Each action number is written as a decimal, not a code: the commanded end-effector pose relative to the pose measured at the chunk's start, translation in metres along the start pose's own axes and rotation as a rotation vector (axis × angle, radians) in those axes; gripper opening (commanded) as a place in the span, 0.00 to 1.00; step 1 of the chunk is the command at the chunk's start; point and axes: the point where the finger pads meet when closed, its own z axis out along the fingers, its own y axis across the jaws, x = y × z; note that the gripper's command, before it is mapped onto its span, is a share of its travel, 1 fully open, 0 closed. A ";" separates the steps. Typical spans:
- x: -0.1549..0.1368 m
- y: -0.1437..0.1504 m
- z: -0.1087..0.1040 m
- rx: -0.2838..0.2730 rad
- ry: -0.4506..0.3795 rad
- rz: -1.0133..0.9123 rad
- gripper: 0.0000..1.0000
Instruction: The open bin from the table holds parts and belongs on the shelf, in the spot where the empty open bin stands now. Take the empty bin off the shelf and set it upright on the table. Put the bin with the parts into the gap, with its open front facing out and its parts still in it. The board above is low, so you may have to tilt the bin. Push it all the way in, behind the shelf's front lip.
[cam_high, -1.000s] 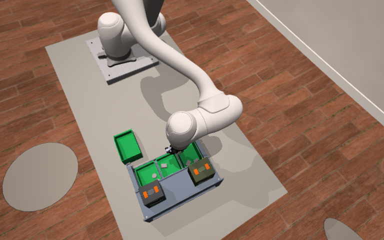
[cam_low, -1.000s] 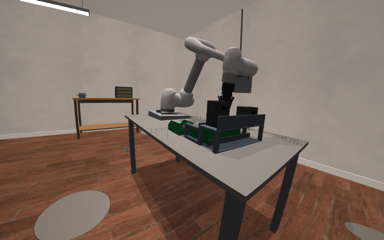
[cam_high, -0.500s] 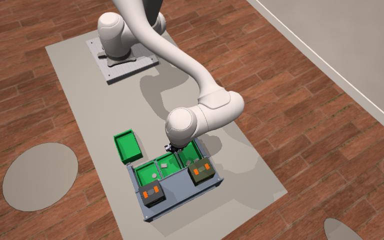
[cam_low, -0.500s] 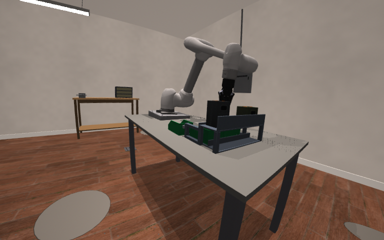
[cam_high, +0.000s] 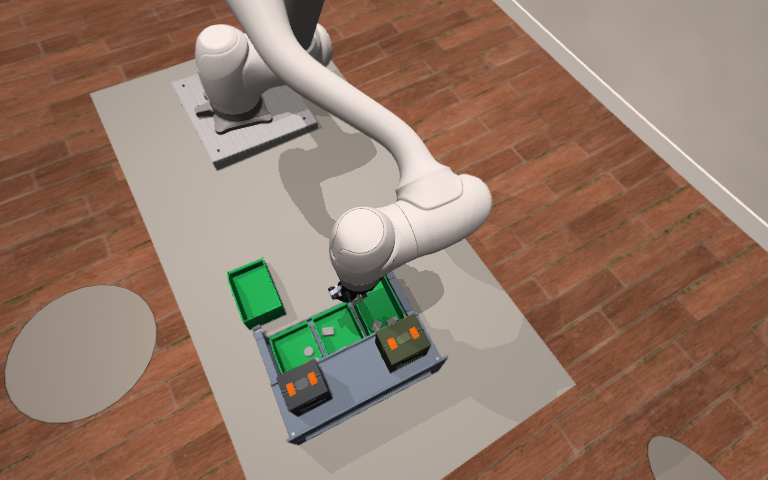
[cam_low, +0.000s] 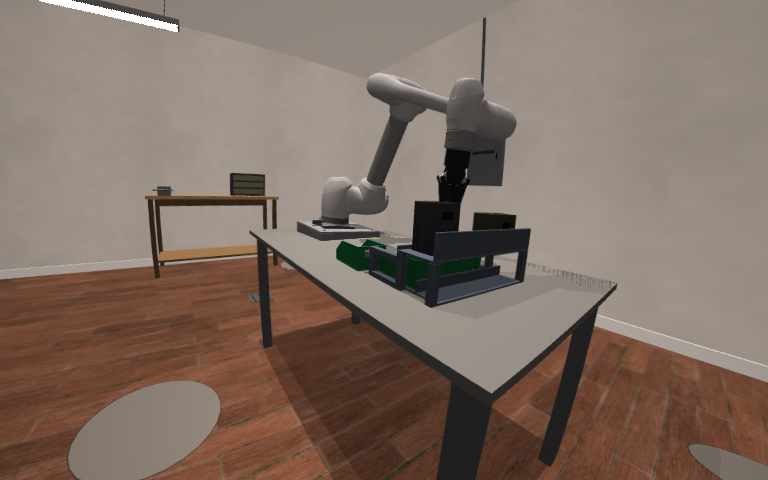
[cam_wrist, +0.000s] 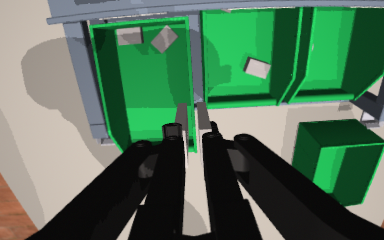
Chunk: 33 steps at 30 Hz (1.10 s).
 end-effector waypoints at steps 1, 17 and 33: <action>-0.001 0.000 -0.006 0.000 0.000 0.000 0.15; -0.003 0.000 -0.021 0.000 0.000 0.000 0.15; -0.003 0.000 -0.026 0.000 0.000 0.000 0.15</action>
